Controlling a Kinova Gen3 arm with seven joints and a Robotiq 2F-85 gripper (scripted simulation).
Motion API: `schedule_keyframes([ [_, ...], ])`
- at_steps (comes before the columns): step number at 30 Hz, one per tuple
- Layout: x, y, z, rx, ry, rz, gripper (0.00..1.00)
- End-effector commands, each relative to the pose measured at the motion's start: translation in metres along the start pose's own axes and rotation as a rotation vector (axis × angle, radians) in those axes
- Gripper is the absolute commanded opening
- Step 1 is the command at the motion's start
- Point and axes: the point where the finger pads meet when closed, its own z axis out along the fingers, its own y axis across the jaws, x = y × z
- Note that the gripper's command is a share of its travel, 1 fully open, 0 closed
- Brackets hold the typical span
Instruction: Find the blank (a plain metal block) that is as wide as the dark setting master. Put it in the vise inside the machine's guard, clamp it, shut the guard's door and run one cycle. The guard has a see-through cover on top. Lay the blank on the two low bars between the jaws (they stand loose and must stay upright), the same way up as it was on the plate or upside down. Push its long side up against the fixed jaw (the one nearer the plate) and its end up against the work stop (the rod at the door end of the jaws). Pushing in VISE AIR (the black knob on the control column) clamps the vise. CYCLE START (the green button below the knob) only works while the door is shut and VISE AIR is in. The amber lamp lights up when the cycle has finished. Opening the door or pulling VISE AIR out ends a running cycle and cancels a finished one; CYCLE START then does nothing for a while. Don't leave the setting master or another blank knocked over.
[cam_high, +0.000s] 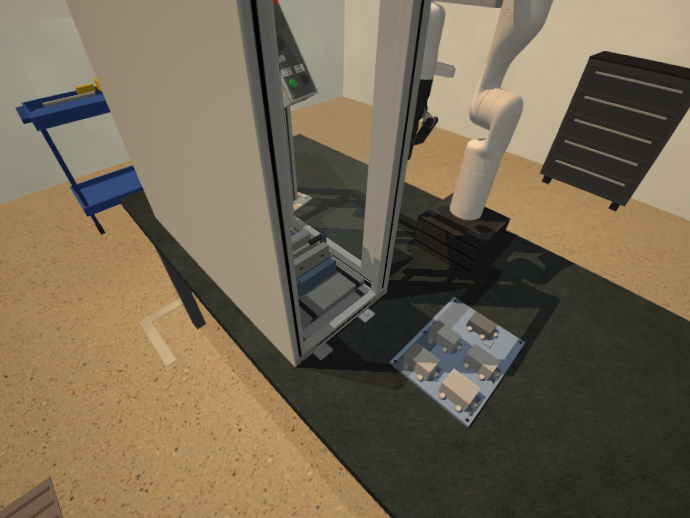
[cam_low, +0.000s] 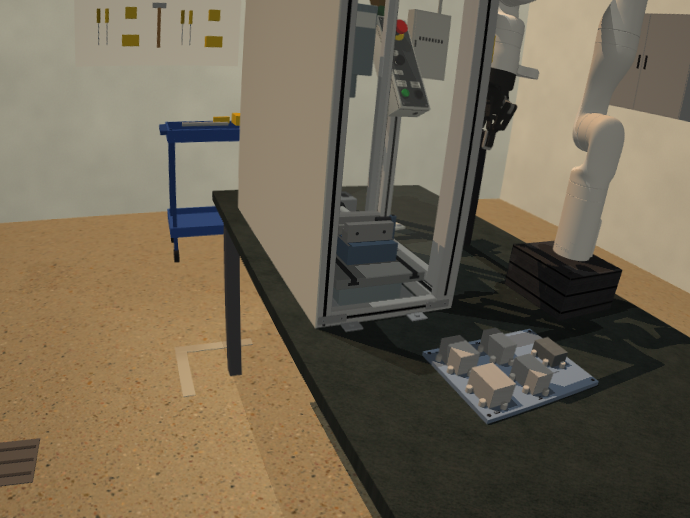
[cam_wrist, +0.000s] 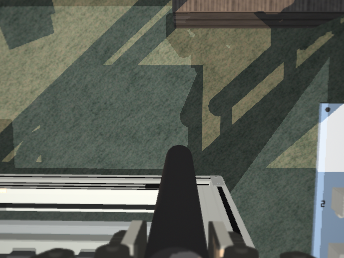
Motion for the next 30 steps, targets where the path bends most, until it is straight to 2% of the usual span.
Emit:
schedule_keyframes([
  [1,0.000,0.000,0.000,0.000,-0.001,0.000,0.39],
  [10,0.000,-0.010,0.000,0.000,-0.001,0.000,0.39],
  [22,0.000,-0.010,0.000,0.000,-0.001,0.000,0.39],
  [27,0.000,-0.050,0.000,0.001,-0.001,0.000,0.39],
  [30,0.000,-0.050,0.000,0.001,-0.001,0.000,0.39],
])
